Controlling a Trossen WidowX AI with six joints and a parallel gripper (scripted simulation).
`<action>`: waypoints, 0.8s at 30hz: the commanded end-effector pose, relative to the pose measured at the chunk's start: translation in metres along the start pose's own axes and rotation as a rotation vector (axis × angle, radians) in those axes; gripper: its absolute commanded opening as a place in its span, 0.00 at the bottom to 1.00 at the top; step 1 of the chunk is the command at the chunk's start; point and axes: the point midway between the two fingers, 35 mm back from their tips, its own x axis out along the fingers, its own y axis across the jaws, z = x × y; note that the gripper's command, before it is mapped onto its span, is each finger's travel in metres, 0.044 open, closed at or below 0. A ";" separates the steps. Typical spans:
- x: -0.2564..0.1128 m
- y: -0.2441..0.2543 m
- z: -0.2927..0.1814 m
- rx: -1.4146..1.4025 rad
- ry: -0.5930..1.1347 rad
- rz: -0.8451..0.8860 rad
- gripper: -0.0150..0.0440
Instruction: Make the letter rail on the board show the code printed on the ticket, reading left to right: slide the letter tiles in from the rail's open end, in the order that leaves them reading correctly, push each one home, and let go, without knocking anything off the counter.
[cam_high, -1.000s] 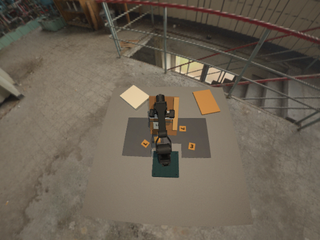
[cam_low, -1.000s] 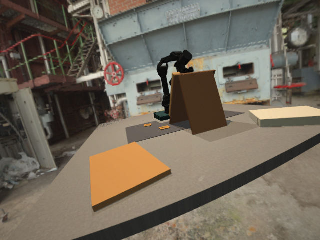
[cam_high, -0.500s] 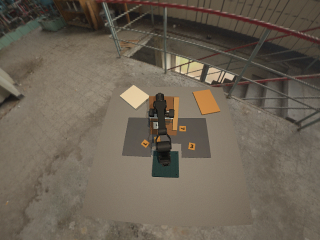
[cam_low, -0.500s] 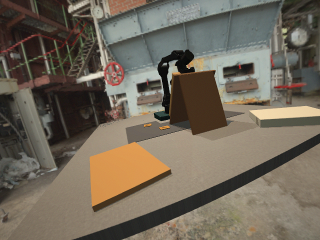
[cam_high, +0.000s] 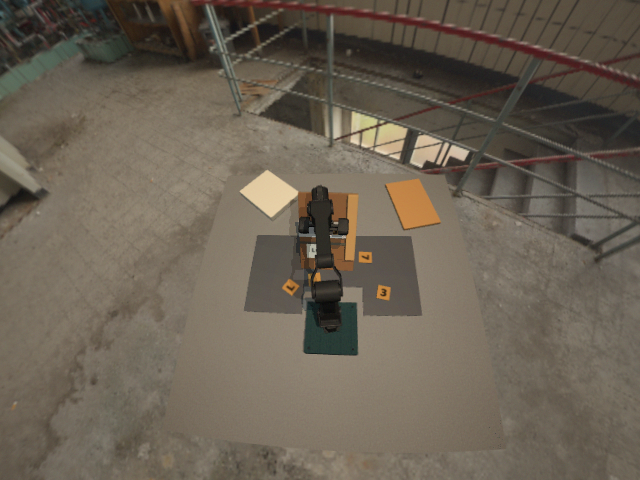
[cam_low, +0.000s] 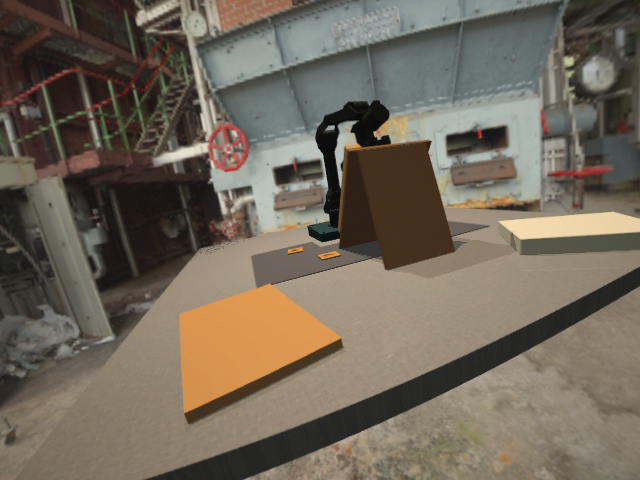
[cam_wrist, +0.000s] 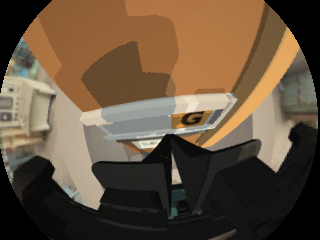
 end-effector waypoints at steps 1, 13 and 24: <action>0.004 0.000 0.002 0.000 0.004 -0.003 0.25; 0.009 0.000 0.006 0.000 0.004 -0.003 0.25; 0.013 0.000 0.009 0.000 0.003 -0.002 0.25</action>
